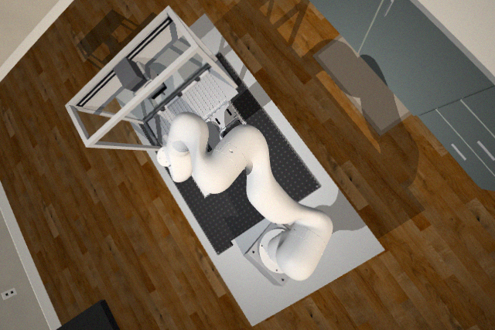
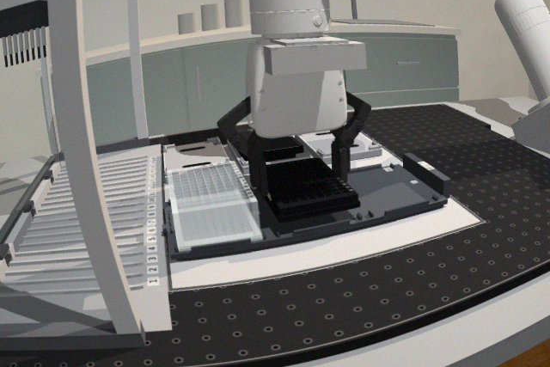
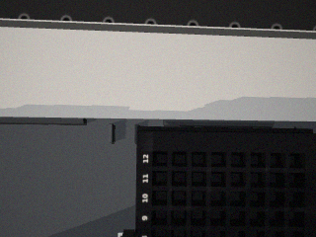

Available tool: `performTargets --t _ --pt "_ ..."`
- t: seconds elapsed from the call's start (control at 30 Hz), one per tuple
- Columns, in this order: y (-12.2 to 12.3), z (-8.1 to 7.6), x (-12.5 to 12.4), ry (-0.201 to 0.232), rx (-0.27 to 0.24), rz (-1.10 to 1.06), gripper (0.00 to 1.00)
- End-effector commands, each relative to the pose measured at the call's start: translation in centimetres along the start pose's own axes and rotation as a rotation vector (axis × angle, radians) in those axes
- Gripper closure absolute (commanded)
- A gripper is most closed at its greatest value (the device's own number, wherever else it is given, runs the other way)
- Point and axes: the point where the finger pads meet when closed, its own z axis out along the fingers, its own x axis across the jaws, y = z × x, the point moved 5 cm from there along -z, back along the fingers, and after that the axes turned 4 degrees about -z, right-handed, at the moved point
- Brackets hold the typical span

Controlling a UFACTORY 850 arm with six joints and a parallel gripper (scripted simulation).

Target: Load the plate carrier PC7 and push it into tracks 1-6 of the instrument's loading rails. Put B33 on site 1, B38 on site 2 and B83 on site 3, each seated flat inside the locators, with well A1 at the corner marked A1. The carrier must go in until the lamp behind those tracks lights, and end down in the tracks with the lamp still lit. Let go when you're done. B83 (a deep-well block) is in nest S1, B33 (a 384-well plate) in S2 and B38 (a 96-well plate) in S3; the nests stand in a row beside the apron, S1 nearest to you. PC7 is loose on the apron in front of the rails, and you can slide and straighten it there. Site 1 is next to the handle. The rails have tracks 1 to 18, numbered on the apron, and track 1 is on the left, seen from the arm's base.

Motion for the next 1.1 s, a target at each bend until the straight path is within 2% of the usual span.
performTargets --t 0.0,0.53,1.07 --pt "-0.01 0.02 0.1 0.002 0.001 0.001 1.0" --pt "-0.01 0.02 0.1 0.002 0.001 0.001 1.0" --pt "-0.01 0.96 0.1 0.002 0.001 0.001 1.0"
